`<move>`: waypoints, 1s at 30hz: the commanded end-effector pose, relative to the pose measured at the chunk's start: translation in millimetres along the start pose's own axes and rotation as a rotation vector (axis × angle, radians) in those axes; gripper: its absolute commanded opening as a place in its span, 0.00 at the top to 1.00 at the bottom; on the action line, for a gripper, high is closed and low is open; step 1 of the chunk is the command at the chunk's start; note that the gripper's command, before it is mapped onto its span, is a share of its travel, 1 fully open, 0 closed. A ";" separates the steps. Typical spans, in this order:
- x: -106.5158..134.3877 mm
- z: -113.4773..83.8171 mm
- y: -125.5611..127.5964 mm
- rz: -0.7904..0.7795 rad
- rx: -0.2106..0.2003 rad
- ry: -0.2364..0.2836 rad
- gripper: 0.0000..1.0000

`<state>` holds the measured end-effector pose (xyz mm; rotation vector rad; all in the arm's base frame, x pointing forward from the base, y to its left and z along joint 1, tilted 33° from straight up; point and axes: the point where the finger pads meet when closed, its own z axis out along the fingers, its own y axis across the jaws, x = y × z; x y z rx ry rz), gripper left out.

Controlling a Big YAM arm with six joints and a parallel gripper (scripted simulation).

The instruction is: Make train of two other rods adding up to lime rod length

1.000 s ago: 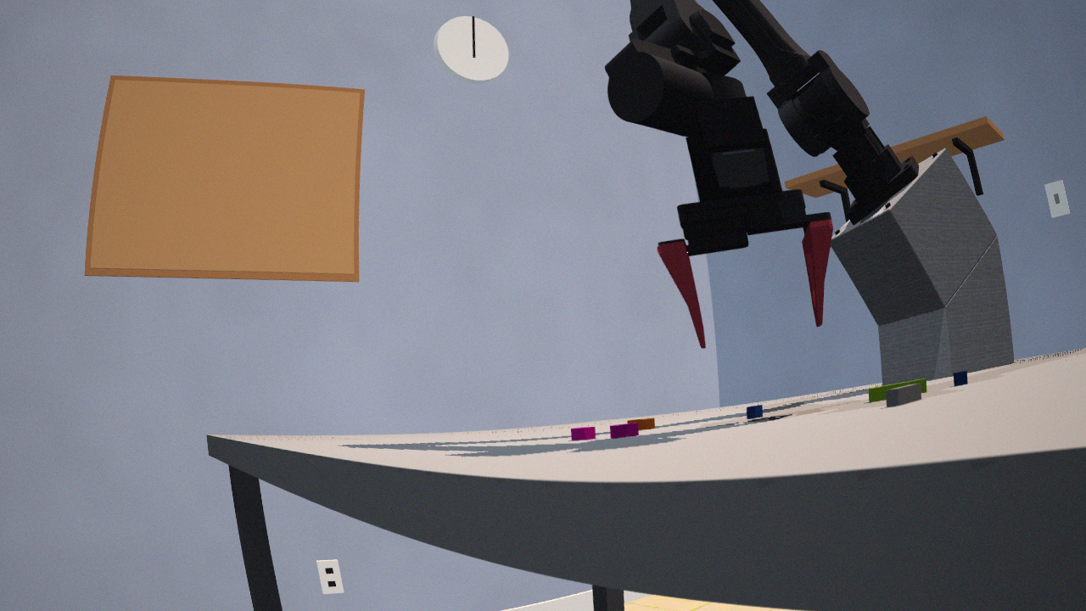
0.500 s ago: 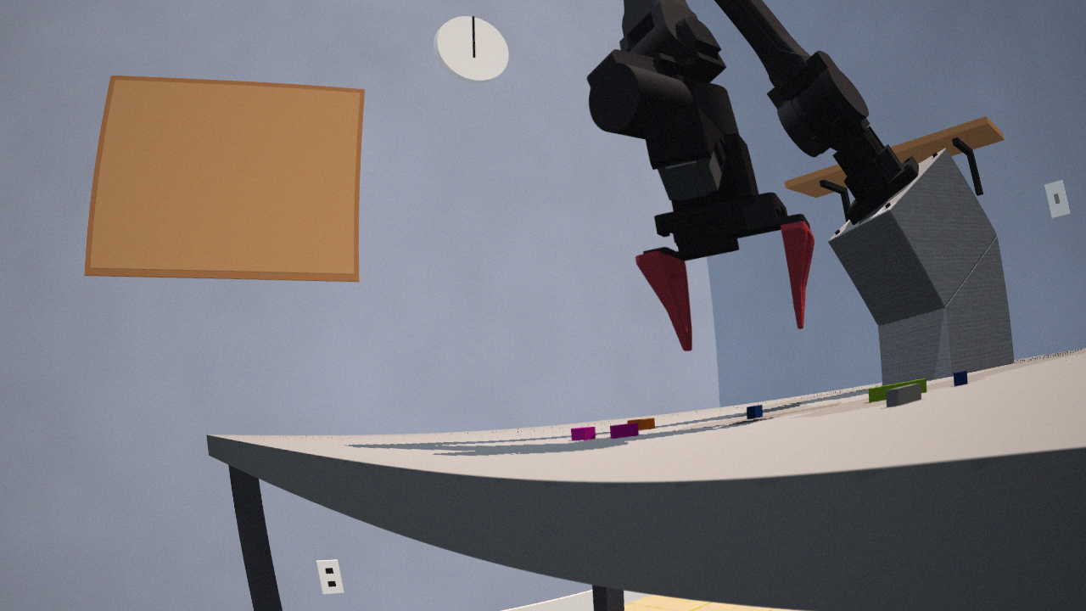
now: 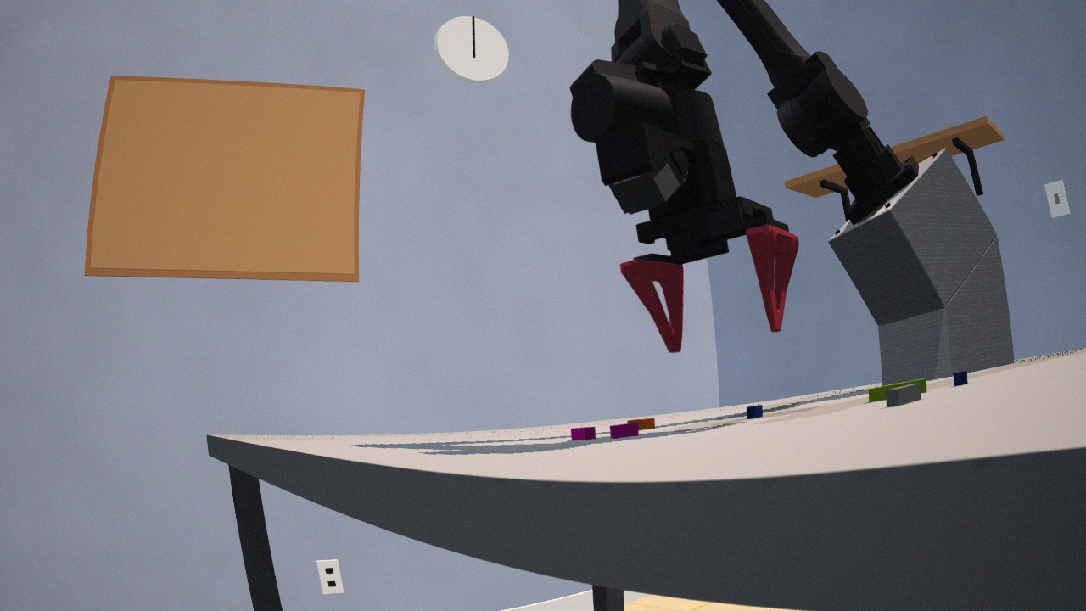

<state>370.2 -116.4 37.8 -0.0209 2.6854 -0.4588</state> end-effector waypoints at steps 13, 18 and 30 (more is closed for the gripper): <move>-8.9 -6.8 -20.3 0.260 0.009 -0.040 0.00; -1.8 -8.2 -30.3 0.361 0.015 -0.039 0.00; 9.2 -11.2 -45.9 0.605 0.011 -0.046 0.00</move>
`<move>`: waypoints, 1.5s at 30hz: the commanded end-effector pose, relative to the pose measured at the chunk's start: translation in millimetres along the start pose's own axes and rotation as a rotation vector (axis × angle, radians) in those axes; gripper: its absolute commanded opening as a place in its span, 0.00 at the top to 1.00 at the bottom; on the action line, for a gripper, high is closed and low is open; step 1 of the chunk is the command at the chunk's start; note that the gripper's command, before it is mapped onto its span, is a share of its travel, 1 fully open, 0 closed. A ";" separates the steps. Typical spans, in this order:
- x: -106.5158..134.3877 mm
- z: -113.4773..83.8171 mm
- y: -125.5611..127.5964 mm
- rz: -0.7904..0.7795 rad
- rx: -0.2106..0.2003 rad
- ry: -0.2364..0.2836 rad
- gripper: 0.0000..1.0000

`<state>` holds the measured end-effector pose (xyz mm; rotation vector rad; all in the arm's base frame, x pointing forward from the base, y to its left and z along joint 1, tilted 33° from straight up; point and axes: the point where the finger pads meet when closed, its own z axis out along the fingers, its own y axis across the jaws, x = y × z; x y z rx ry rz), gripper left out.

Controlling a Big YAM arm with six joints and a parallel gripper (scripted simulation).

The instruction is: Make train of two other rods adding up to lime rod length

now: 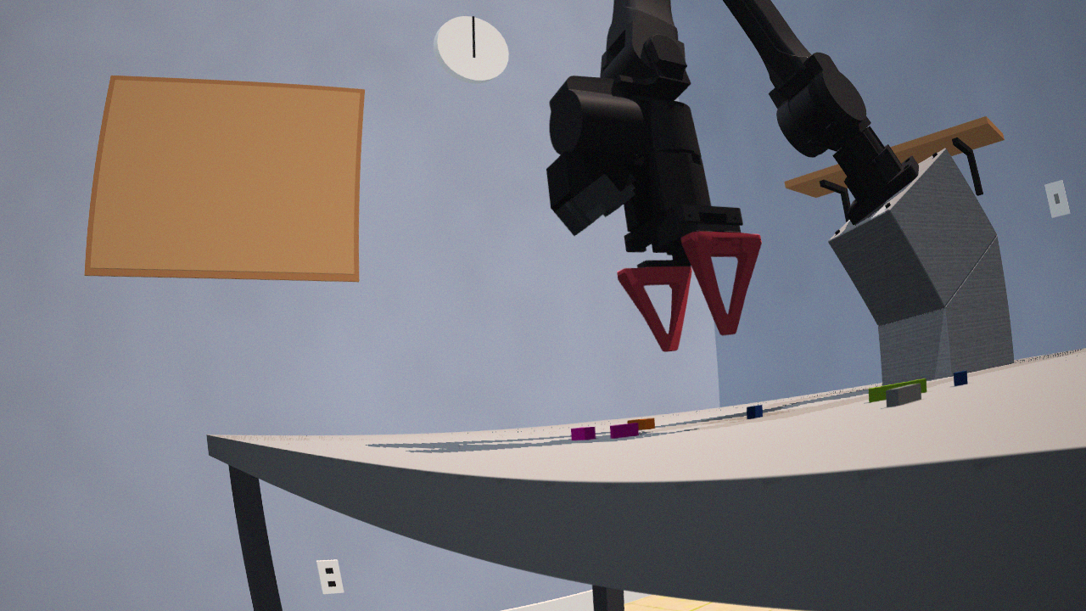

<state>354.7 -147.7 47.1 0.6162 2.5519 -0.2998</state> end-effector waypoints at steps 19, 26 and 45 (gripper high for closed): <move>-9.4 -10.8 -35.4 0.454 0.000 -0.049 0.00; -11.5 -9.0 -34.7 0.505 -0.004 -0.044 0.00; -11.5 -9.0 -34.5 0.501 -0.004 -0.044 0.00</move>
